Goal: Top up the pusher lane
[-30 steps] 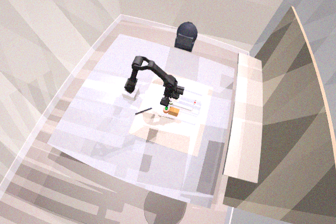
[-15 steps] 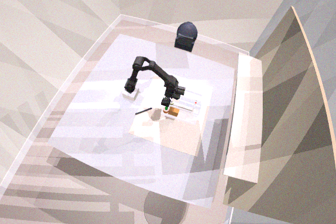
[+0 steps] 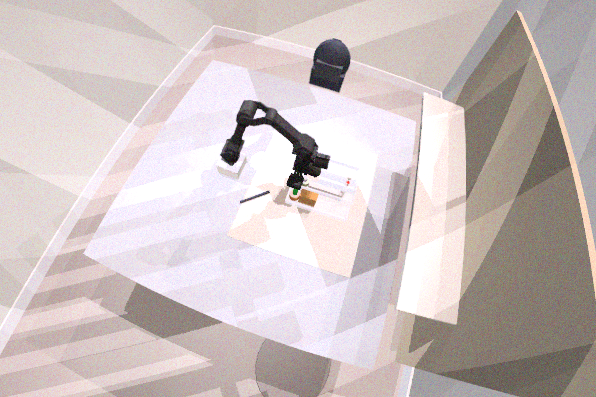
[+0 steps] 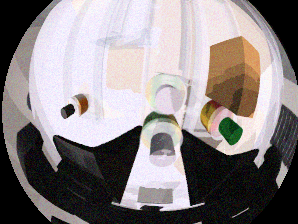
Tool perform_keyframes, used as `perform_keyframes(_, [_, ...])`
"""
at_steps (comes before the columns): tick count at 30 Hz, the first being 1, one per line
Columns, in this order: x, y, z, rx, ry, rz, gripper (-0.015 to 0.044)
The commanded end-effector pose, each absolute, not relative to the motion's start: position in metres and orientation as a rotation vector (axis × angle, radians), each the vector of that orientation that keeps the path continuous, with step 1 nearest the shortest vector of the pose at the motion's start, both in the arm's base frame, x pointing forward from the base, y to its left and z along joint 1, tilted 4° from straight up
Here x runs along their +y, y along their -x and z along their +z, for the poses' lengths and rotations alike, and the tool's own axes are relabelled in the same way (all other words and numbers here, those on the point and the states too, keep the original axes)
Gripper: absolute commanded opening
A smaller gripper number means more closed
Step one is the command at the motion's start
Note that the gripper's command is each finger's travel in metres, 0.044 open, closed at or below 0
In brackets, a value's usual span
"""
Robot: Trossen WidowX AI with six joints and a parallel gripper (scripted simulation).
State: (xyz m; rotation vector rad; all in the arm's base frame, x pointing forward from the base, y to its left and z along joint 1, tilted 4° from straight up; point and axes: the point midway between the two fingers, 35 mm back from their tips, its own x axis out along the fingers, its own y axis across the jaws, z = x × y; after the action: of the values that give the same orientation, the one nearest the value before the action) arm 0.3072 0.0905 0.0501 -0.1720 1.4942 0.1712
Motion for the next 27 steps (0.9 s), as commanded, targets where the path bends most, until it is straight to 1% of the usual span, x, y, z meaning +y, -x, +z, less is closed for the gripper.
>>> perform_keyframes(1, [0.0927,-0.3187,0.0571,1.458,0.17,0.173,0.0])
perform_keyframes(27, [0.0931,-0.3208,0.0571,1.457,0.17,0.173,0.0])
